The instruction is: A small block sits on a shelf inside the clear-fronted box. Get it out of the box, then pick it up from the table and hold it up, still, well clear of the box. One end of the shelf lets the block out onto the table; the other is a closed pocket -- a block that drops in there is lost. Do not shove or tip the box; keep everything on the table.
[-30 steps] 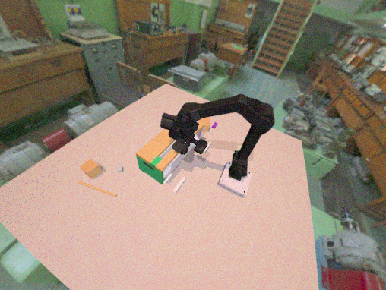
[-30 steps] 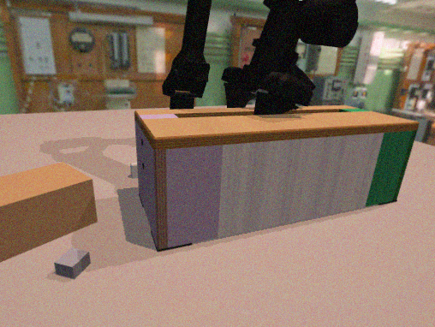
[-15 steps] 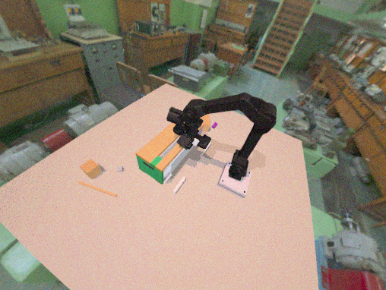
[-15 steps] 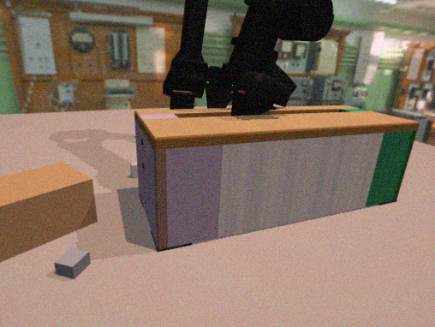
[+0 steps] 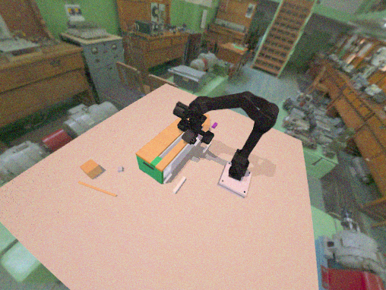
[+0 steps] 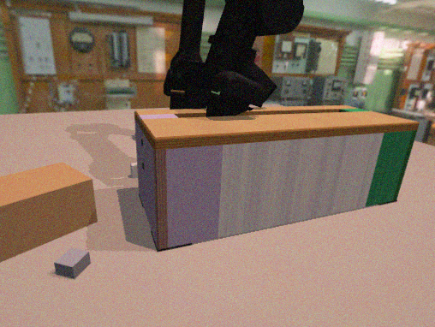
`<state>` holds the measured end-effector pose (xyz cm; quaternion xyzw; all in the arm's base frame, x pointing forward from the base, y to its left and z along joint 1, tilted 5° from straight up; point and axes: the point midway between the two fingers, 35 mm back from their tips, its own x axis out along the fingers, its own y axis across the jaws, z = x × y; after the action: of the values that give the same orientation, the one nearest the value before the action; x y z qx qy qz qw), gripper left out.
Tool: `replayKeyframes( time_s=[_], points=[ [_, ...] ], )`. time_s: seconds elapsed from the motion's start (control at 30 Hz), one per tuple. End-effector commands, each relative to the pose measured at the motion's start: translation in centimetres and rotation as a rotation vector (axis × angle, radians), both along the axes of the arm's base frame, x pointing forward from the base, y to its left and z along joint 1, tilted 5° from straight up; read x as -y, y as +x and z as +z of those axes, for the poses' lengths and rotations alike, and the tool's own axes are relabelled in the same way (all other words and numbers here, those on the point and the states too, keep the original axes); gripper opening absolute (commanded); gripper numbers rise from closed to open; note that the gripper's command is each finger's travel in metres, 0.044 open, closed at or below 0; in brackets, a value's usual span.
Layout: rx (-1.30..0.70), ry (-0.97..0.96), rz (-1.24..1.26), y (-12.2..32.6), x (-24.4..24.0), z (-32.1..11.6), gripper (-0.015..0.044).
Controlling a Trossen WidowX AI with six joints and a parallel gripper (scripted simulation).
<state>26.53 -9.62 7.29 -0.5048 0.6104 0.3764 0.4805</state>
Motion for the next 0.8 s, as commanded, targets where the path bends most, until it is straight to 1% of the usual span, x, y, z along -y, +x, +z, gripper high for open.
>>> replayKeyframes(
  time_s=[0.0,0.23,0.4,0.5,0.63,0.77],
  points=[
    [0.000,-0.005,0.000,-0.2,1.1,-0.1,0.0400],
    [-0.001,-0.006,0.000,-0.6,2.9,-0.2,0.0400],
    [-0.001,-0.006,0.000,-0.6,2.9,0.0,0.0400],
    [0.000,-0.006,-0.001,-0.5,3.1,1.9,0.0400],
    [0.000,-0.004,-0.004,-0.8,3.1,6.0,0.0400],
    [0.000,-0.004,-0.005,-0.9,3.1,6.2,0.0400]
  ],
)
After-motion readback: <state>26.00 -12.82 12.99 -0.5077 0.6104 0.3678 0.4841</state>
